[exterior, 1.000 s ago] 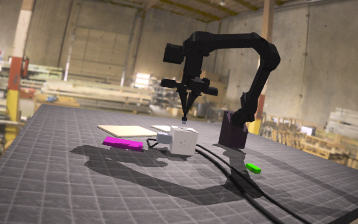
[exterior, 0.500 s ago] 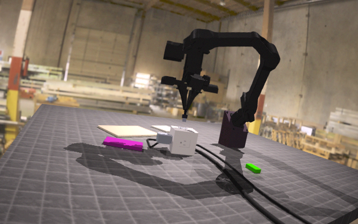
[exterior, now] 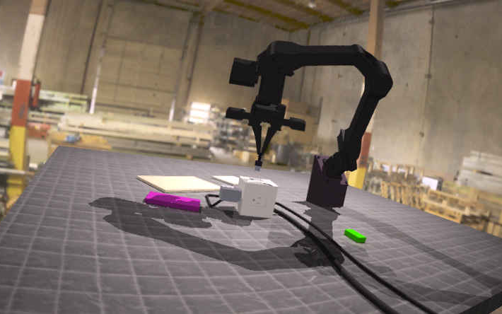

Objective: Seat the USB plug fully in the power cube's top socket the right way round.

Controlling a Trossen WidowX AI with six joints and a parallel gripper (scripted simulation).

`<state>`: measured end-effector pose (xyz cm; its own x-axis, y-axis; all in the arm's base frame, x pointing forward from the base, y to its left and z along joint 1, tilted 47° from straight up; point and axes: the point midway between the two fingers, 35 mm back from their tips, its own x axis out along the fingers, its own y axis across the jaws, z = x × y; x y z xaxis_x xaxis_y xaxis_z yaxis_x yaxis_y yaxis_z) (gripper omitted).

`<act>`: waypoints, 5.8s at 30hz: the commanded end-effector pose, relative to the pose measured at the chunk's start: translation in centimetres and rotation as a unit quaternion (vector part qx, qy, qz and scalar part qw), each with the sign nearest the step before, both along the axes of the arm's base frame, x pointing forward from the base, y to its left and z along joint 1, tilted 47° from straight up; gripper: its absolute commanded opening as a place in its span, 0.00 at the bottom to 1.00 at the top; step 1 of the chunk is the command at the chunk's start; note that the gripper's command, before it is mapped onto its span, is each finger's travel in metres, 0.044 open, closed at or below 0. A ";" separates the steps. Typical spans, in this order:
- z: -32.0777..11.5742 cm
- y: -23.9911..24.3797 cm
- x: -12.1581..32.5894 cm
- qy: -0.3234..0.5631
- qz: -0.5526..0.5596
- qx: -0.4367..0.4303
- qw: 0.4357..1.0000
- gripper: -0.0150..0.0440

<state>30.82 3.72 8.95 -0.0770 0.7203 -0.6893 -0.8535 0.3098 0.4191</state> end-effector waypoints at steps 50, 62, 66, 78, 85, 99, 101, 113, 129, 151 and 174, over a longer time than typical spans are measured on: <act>0.0 0.0 0.0 0.458 -0.439 -0.049 0.771 0.25; 0.0 0.0 0.0 0.540 -0.517 -0.058 0.662 0.25; 0.0 0.0 0.0 0.564 -0.540 -0.060 0.622 0.25; 0.0 0.0 0.0 0.627 -0.600 -0.067 0.492 0.25; 0.0 0.0 0.0 0.657 -0.629 -0.070 0.410 0.25; 0.0 0.0 0.0 0.700 -0.670 -0.075 0.237 0.25; 0.0 0.0 0.0 0.704 -0.674 -0.075 0.212 0.25; 0.0 0.0 0.0 0.710 -0.680 -0.076 0.167 0.25; 0.0 0.1 0.0 0.713 -0.677 -0.074 0.168 0.25; -0.1 0.4 0.0 0.719 -0.671 -0.071 0.167 0.25; -0.2 0.7 0.1 0.725 -0.665 -0.067 0.165 0.25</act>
